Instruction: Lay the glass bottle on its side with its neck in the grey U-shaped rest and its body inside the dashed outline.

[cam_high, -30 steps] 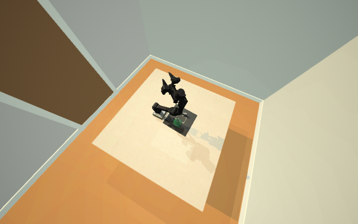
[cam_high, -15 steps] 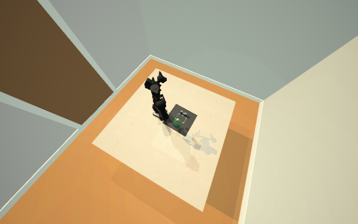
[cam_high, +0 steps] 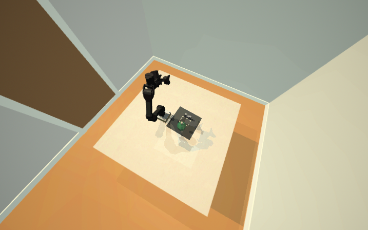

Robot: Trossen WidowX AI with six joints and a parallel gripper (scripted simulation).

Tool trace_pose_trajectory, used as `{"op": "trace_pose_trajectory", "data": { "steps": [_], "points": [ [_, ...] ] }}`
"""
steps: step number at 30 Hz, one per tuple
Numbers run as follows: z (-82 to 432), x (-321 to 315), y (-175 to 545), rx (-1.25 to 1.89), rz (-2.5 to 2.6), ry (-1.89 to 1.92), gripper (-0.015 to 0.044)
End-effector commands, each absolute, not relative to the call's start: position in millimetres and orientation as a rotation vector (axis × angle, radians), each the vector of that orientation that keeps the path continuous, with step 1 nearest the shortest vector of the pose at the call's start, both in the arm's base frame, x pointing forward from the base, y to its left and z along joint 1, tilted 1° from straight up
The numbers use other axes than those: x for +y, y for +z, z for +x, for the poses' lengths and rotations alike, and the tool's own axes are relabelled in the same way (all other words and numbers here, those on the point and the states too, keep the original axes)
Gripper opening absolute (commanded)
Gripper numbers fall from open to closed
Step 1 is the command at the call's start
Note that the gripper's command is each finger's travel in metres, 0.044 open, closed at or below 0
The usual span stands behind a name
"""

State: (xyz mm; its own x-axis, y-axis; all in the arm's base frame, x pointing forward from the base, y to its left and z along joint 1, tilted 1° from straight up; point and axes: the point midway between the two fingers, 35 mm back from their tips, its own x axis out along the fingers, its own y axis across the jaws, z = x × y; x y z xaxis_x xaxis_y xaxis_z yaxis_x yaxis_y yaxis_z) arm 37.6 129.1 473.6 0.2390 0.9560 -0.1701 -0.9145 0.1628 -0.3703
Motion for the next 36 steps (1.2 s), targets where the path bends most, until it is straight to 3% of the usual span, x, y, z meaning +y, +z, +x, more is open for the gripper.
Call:
{"op": "trace_pose_trajectory", "data": {
  "steps": [1, 11, 22, 36],
  "points": [
    [67, 155, 447, 0.127, -0.349, 1.139, 0.0440],
    [159, 159, 381, 0.526, -0.036, 0.649, 0.0440],
    [249, 83, 301, 0.772, 0.459, 0.032, 0.0440],
    [263, -62, 192, 0.787, 1.231, -0.791, 0.0440]
  ]
}}
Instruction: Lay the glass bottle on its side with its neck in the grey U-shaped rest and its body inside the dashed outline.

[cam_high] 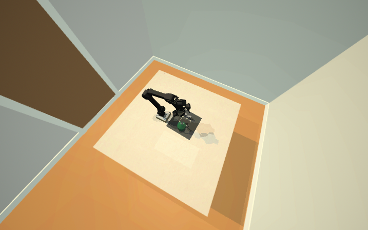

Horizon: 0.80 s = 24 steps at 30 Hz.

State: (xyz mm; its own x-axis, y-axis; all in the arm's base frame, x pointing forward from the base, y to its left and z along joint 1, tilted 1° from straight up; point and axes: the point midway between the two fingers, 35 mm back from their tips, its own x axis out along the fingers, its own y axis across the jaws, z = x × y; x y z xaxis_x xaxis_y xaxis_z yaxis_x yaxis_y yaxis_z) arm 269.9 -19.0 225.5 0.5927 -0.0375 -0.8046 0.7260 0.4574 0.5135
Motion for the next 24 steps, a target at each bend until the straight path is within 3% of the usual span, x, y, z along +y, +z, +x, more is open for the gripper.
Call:
{"op": "trace_pose_trajectory", "data": {
  "steps": [1, 8, 18, 24],
  "points": [
    [259, -73, 183, 0.771, 1.294, -0.857, 0.0440],
    [243, -110, 154, 0.703, 1.510, -1.090, 0.0440],
    [256, -115, 122, 1.025, 1.407, -1.377, 0.0440],
    [257, -115, 119, 1.053, 1.393, -1.402, 0.0440]
  ]
}}
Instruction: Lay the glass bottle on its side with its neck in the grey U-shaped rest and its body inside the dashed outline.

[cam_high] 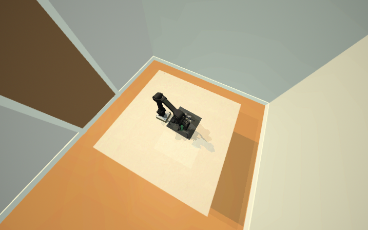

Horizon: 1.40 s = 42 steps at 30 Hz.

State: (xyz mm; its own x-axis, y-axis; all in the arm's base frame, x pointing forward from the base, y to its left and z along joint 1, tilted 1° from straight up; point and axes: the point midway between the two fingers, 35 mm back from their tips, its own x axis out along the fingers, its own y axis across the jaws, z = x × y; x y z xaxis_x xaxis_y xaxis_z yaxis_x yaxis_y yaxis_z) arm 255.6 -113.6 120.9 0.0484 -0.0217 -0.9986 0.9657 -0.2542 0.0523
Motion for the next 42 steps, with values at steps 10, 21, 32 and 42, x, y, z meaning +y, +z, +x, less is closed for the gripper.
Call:
{"op": "trace_pose_trajectory", "data": {
  "steps": [10, 21, 32, 42],
  "points": [
    [259, -109, 119, 1.053, 1.394, -1.402, 0.0440],
    [264, -91, 118, 1.054, 1.395, -1.400, 0.0440],
    [269, -74, 118, 1.055, 1.397, -1.400, 0.0440],
    [269, -72, 118, 1.056, 1.397, -1.399, 0.0256]
  ]
}}
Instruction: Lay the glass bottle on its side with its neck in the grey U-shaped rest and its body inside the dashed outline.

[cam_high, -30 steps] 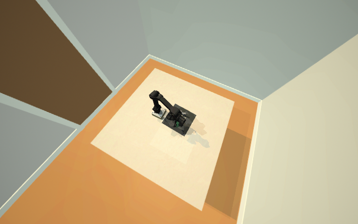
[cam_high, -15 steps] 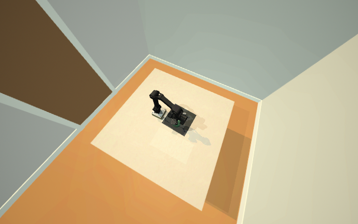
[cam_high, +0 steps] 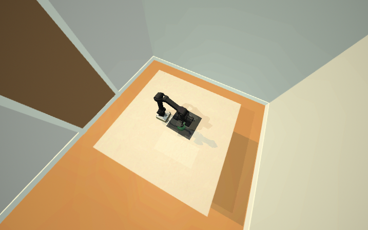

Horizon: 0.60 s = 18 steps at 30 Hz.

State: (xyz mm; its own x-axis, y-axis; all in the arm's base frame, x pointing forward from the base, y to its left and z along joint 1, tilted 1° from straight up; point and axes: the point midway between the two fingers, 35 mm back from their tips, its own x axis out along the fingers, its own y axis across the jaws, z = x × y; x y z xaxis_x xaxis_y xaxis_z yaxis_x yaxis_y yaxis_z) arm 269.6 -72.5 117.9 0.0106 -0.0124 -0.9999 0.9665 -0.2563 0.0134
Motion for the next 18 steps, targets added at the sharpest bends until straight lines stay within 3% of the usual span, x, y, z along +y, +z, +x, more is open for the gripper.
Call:
{"op": "trace_pose_trajectory", "data": {
  "steps": [1, 6, 18],
  "points": [
    [269.0, -71.7, 118.0, 1.056, 1.397, -1.399, 0.0230],
    [269.0, -71.7, 118.0, 1.056, 1.397, -1.399, 0.0116],
    [269.0, -71.7, 118.0, 1.056, 1.397, -1.399, 0.0116]
  ]
}}
